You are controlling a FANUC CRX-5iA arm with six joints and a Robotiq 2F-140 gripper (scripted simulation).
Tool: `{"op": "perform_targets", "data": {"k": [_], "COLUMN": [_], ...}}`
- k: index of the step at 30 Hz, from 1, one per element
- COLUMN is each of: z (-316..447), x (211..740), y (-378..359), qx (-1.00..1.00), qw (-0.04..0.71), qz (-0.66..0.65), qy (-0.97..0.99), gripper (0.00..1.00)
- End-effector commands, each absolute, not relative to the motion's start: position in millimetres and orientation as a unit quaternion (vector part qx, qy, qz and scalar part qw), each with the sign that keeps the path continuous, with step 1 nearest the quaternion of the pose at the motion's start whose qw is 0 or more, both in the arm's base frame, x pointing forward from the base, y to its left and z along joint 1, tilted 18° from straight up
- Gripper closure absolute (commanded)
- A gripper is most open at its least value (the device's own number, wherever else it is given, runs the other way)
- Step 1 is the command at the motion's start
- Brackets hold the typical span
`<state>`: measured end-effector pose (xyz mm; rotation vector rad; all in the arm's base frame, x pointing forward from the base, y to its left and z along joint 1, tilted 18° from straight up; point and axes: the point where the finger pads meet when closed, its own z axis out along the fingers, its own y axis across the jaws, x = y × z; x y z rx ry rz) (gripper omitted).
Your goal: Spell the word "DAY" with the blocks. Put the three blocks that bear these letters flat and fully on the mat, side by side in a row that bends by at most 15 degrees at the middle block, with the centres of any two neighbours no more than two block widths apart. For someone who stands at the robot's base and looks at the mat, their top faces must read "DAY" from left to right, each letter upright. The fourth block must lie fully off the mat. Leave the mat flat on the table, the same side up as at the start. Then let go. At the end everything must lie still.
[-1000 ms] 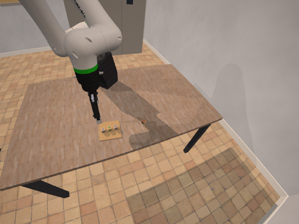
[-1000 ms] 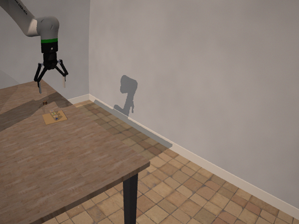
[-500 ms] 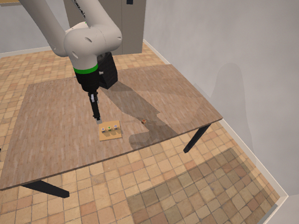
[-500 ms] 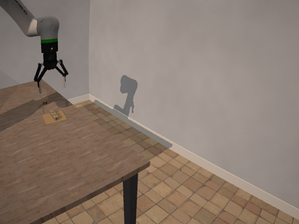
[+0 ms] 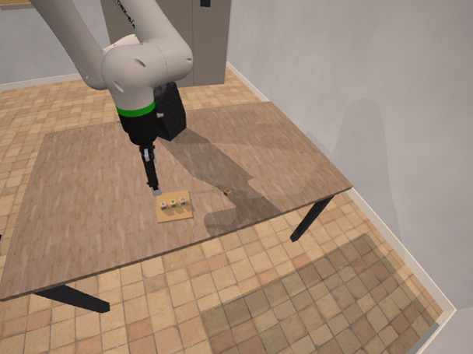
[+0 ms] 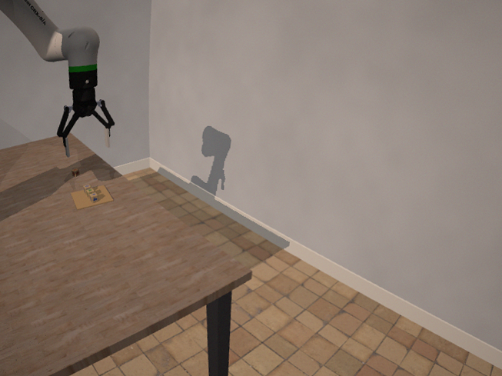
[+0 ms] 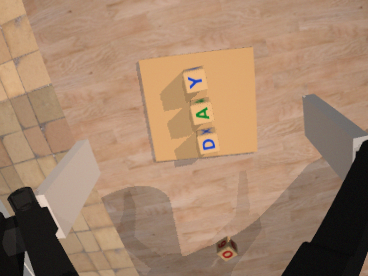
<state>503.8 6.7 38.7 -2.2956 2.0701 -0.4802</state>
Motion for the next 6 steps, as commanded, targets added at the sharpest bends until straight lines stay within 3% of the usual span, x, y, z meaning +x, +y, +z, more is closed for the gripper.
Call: {"op": "perform_targets", "data": {"k": [1,6], "z": [38.9,38.9], "x": [503.9,503.9], "y": [6.8,6.8], "qx": [-0.734,-0.734], "qw": [0.007,0.007], "qz": [-0.154,-0.154], "qy": [0.662,0.662], "gripper": [0.0,0.0]}}
